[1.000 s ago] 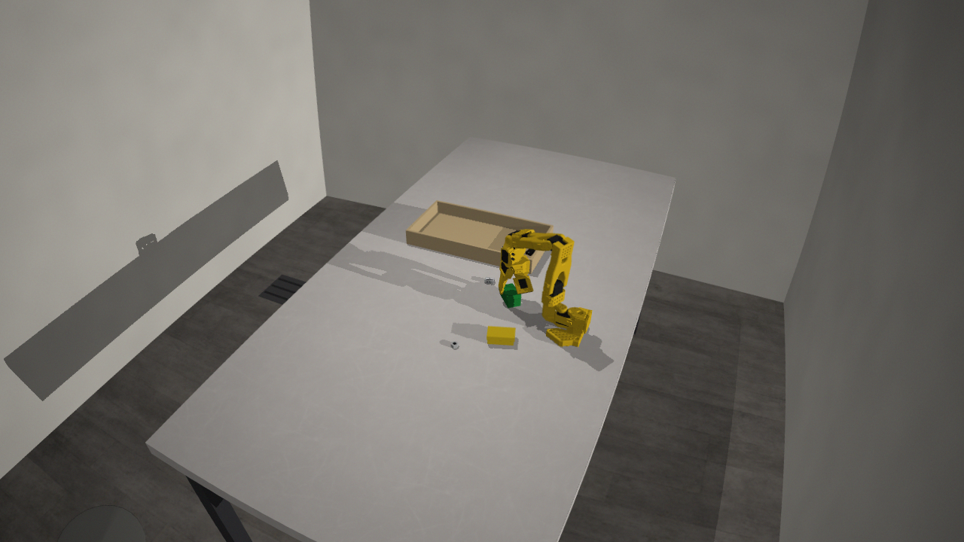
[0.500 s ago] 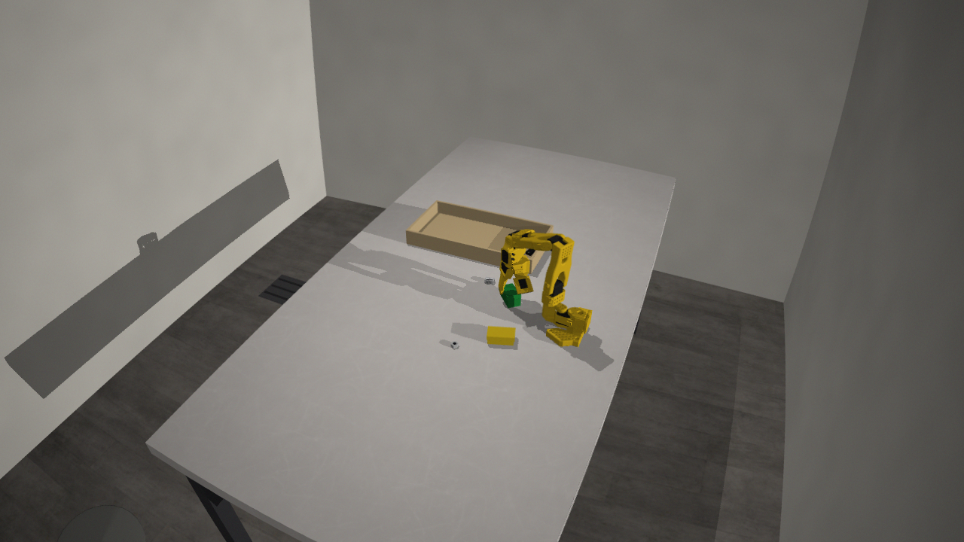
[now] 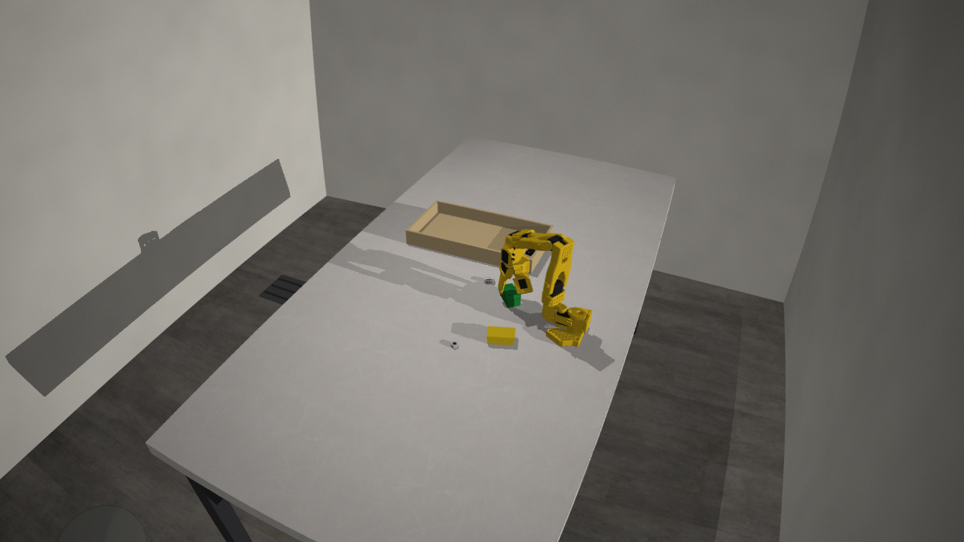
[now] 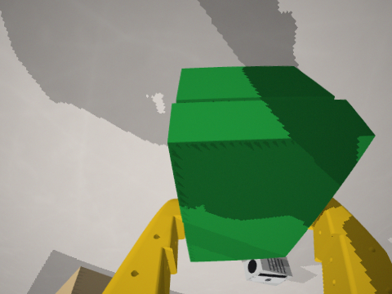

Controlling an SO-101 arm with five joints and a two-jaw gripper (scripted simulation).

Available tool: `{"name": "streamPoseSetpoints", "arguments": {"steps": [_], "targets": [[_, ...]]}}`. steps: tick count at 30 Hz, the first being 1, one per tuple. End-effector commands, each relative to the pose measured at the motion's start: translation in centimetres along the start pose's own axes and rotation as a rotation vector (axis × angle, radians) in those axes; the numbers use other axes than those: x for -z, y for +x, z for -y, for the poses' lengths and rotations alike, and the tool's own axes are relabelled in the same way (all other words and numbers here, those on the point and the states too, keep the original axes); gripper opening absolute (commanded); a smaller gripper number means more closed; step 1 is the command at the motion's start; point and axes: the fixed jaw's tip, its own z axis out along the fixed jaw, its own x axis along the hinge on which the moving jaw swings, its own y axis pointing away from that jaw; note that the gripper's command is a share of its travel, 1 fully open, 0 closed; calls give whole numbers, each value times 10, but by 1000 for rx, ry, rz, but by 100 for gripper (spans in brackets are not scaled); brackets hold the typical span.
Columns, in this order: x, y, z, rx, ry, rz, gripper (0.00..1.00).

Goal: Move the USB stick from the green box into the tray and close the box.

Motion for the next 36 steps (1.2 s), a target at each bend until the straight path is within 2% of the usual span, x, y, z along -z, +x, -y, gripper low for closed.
{"name": "streamPoseSetpoints", "arguments": {"steps": [1,36], "targets": [[-4,1,3,-3,3,-7,21],[-4,1,3,-3,3,-7,29]]}}
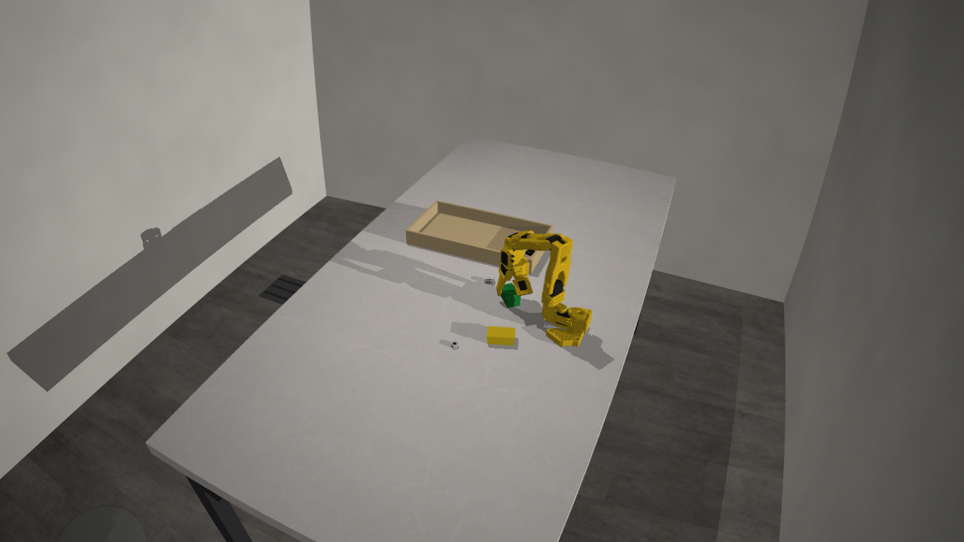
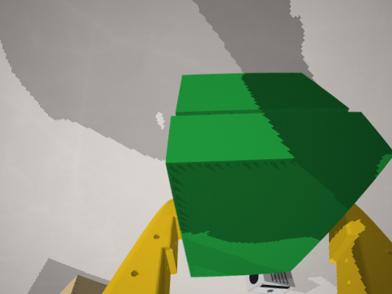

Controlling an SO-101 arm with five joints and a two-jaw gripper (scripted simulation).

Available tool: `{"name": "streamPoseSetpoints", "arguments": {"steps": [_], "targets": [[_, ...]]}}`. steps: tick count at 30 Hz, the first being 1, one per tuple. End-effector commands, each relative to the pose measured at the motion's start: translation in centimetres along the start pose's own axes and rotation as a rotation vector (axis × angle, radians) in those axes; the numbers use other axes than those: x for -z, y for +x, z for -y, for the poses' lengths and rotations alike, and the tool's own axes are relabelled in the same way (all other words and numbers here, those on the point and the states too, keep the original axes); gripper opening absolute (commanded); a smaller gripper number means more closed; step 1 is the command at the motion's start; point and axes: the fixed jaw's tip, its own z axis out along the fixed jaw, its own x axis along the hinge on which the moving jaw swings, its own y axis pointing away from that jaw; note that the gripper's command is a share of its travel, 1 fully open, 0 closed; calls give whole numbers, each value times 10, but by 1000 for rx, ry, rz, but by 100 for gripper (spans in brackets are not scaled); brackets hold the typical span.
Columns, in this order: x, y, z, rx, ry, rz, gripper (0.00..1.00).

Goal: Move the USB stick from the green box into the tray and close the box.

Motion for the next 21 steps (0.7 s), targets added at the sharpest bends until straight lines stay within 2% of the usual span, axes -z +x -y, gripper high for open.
{"name": "streamPoseSetpoints", "arguments": {"steps": [1,10,21], "targets": [[1,2,3,-3,9,-16,29],[4,2,3,-3,9,-16,29],[15,4,5,-3,9,-16,29]]}}
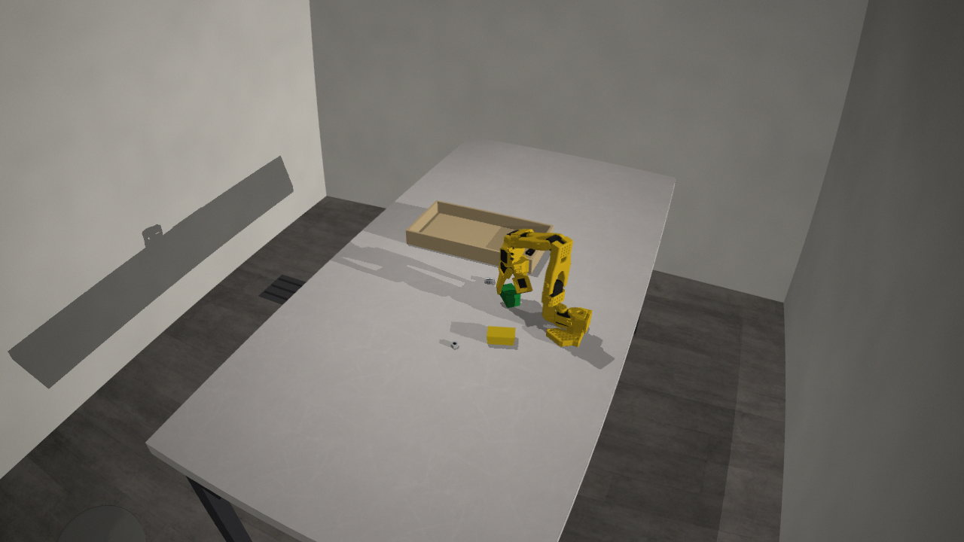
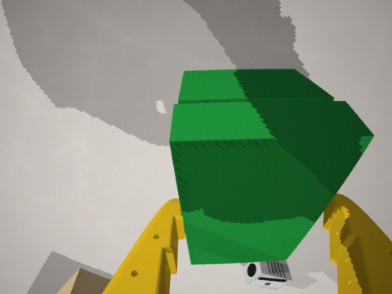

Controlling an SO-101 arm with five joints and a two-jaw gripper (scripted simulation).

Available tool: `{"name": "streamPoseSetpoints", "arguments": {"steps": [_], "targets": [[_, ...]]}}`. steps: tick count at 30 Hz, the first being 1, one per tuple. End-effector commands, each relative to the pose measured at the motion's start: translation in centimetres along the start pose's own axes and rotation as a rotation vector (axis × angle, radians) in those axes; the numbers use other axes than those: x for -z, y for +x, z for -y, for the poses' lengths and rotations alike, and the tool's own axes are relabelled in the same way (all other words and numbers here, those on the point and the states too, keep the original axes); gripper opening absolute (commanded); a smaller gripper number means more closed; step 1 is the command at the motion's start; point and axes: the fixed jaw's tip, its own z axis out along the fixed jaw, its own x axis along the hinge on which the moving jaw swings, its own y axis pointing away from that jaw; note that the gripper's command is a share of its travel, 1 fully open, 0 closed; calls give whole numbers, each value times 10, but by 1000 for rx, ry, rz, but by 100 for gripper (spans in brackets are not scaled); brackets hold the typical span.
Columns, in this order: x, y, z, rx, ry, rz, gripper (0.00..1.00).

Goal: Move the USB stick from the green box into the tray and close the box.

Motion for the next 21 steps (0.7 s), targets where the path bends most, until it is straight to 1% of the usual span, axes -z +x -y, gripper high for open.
{"name": "streamPoseSetpoints", "arguments": {"steps": [1,12,14,21], "targets": [[12,5,4,-3,14,-29,29],[32,6,6,-3,14,-29,29],[32,6,6,-3,14,-29,29],[39,6,6,-3,14,-29,29]]}}
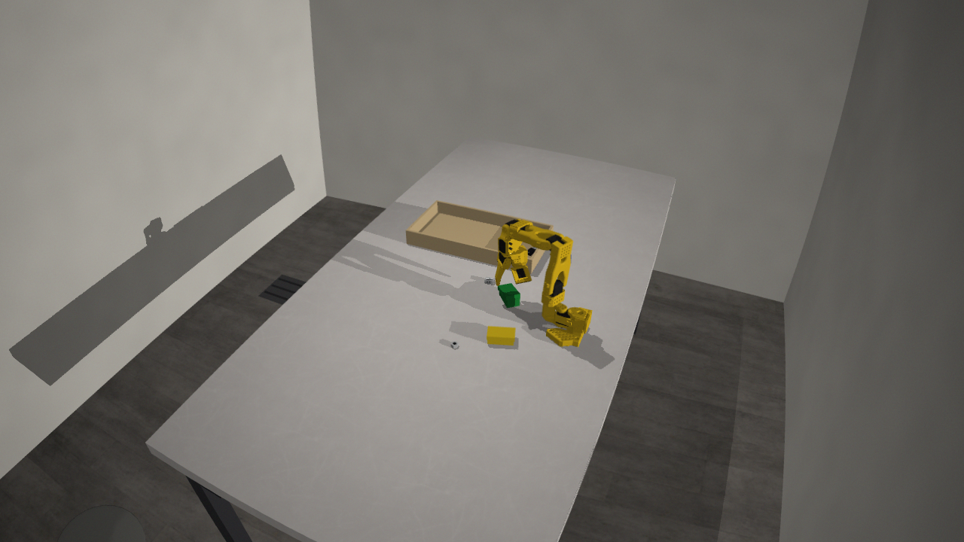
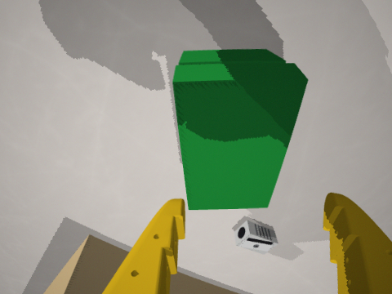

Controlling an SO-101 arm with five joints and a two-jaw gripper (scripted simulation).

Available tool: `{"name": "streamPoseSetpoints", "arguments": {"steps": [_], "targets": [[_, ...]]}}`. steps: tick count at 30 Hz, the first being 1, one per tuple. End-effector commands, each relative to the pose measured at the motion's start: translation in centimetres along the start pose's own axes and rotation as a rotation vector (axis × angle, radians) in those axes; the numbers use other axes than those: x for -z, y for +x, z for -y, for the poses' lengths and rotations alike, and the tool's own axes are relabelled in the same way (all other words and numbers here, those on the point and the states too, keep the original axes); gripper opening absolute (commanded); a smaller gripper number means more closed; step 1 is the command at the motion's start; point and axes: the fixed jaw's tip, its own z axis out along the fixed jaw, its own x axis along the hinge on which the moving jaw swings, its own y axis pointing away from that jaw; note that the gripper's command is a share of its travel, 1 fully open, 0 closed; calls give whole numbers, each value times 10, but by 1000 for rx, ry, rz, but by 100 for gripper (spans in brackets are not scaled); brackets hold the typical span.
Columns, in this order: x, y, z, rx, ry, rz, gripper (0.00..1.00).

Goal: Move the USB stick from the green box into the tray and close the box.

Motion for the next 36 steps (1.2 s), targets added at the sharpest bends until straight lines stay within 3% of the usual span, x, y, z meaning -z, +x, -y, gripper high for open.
{"name": "streamPoseSetpoints", "arguments": {"steps": [1,36], "targets": [[13,4,4,-4,23,-48,29],[19,2,1,-4,23,-48,29]]}}
